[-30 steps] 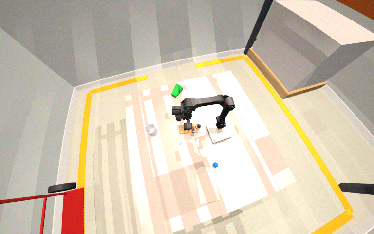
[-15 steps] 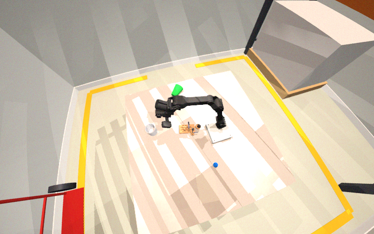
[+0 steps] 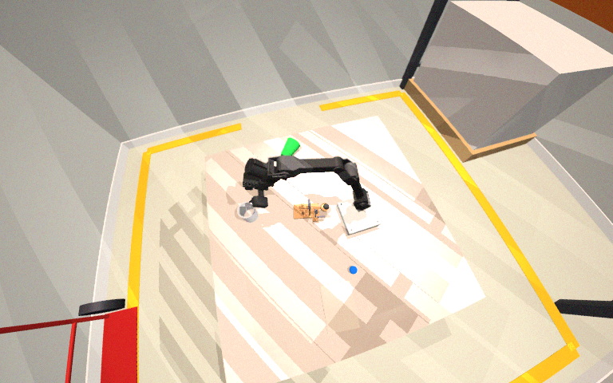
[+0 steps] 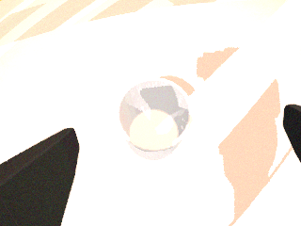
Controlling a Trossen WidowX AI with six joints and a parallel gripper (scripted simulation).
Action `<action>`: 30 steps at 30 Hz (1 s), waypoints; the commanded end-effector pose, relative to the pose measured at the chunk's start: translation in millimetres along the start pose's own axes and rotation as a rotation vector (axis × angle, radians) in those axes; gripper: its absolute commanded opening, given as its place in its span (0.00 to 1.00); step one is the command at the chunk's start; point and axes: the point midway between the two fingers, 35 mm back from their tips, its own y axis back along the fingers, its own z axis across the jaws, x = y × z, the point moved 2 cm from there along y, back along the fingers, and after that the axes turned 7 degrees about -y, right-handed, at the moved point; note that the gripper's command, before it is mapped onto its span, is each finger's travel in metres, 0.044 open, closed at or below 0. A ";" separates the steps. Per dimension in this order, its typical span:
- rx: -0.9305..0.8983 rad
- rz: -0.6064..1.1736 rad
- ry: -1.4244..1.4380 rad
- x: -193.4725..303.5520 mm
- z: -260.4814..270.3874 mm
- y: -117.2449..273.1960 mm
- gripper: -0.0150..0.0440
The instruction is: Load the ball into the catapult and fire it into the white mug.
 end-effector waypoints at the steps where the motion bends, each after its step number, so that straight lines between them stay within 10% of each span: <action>1: -0.003 -0.003 0.006 -0.9 0.3 -1.5 1.00; 10: -0.003 -0.003 0.006 -0.9 0.3 -1.5 1.00; 26: -0.003 -0.003 0.006 -0.9 0.3 -1.5 0.29; 30: -0.003 -0.003 0.006 -0.9 0.3 -1.5 0.25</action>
